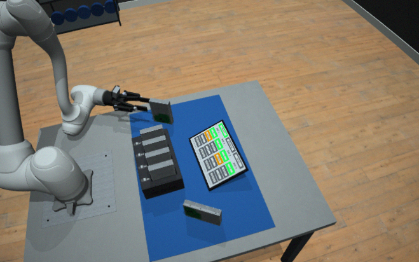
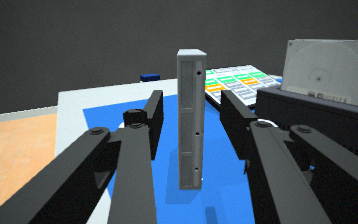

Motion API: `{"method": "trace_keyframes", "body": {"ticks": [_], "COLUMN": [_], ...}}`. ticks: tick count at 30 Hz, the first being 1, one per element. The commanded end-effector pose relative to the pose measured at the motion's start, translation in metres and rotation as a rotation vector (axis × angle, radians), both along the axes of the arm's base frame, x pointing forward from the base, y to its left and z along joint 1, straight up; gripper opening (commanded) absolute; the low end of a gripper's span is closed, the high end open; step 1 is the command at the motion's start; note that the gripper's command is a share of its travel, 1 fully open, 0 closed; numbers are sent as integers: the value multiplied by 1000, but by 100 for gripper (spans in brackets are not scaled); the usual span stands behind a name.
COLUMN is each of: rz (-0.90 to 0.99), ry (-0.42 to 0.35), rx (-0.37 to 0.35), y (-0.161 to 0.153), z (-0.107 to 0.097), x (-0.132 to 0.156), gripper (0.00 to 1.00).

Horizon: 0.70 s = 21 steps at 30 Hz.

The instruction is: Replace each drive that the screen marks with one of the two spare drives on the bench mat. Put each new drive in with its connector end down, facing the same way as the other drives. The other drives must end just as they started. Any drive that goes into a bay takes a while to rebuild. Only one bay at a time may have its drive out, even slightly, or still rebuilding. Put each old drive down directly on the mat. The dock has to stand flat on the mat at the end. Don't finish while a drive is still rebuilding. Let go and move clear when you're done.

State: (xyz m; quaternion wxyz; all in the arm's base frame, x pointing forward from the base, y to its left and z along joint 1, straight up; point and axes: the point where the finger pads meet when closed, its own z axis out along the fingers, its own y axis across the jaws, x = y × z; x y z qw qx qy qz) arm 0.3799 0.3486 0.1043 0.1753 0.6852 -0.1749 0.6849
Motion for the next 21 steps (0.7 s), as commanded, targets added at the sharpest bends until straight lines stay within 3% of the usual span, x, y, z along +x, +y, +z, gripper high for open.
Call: {"method": "trace_keyframes", "body": {"ticks": [1,21], "rz": [0,0], "ry": [0,0], "rx": [1,1], "y": [3,9], "z": [0,0], "x": [-6,-17], "gripper": [40,40]}}
